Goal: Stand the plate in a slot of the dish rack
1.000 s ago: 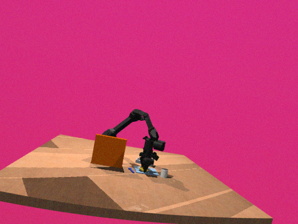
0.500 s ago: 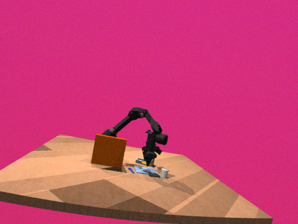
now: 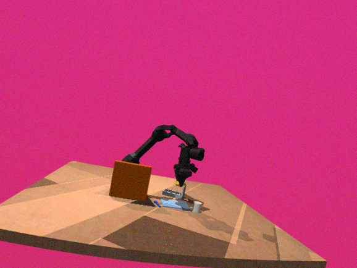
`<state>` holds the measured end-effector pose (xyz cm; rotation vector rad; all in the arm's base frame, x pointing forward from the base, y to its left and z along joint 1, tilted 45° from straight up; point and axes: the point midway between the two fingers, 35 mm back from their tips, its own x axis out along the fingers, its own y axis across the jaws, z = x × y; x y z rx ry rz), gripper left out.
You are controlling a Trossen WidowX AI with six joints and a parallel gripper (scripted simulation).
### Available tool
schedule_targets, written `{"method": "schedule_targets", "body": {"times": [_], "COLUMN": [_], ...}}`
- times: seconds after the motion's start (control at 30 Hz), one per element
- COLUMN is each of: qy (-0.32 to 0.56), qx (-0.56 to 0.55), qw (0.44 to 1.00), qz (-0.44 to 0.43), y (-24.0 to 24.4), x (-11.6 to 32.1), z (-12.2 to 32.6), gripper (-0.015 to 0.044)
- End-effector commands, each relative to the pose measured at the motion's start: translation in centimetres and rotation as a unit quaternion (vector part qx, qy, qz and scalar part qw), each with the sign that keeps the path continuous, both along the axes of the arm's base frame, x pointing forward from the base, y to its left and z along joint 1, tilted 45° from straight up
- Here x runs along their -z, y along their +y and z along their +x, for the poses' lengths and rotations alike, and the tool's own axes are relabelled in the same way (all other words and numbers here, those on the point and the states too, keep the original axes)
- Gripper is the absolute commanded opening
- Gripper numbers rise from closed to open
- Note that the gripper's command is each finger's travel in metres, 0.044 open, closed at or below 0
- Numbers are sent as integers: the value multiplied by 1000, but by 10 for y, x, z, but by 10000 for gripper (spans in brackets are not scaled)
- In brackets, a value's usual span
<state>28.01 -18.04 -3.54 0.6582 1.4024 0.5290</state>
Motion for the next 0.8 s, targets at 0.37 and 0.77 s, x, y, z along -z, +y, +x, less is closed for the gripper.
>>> {"method": "schedule_targets", "body": {"times": [0.37, 0.77], "qy": [0, 75], "qx": [-3, 81], "qw": [1000, 994], "qz": [0, 7], "y": [-39, -25], "x": [-39, -70], "z": [-5, -1], "gripper": [0, 0]}}
